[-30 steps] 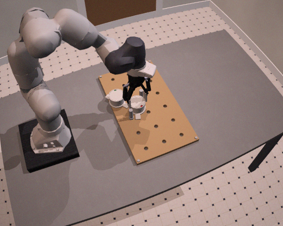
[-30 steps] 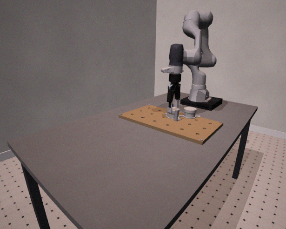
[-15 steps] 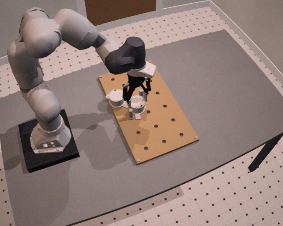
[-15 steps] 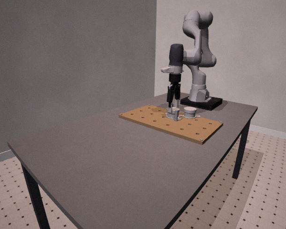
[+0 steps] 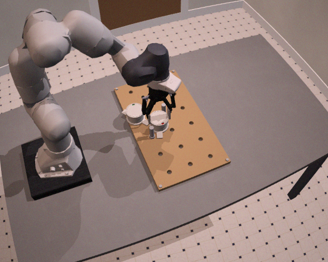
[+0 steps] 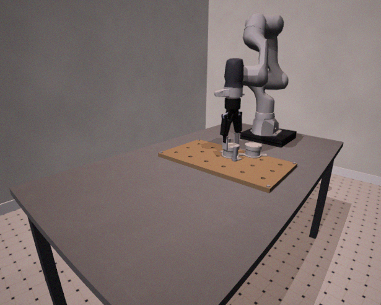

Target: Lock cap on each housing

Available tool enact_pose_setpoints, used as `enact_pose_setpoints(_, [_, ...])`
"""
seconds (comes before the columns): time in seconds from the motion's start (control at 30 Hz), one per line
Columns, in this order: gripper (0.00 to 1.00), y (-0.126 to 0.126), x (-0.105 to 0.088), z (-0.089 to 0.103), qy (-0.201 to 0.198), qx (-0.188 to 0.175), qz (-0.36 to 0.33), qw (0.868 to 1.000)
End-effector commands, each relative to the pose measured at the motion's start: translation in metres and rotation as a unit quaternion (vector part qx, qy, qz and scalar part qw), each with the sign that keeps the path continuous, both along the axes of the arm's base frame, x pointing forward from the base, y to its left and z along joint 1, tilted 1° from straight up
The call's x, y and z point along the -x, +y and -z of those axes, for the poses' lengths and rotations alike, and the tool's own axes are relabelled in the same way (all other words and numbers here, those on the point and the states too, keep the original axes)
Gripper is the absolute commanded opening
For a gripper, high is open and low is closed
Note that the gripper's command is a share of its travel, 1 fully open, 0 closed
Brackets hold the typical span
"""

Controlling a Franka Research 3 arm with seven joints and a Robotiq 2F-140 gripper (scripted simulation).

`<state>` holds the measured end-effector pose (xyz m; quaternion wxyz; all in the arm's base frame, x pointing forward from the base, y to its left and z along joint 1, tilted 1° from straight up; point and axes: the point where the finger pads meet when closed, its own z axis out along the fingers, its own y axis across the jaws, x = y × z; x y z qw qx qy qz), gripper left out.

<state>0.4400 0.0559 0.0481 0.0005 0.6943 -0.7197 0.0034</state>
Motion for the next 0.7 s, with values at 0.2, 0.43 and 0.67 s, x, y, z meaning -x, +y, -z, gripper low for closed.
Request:
enact_pose_setpoints(0.2, [0.10, -0.0002, 0.0004, 0.0008, -0.003, 0.006, 0.140, 0.990])
enact_pose_setpoints(0.43, [0.10, -0.0002, 0.0004, 0.0008, -0.003, 0.006, 0.166, 0.986])
enact_pose_setpoints(0.67, [0.10, -0.0002, 0.0004, 0.0008, -0.003, 0.006, 0.172, 0.985])
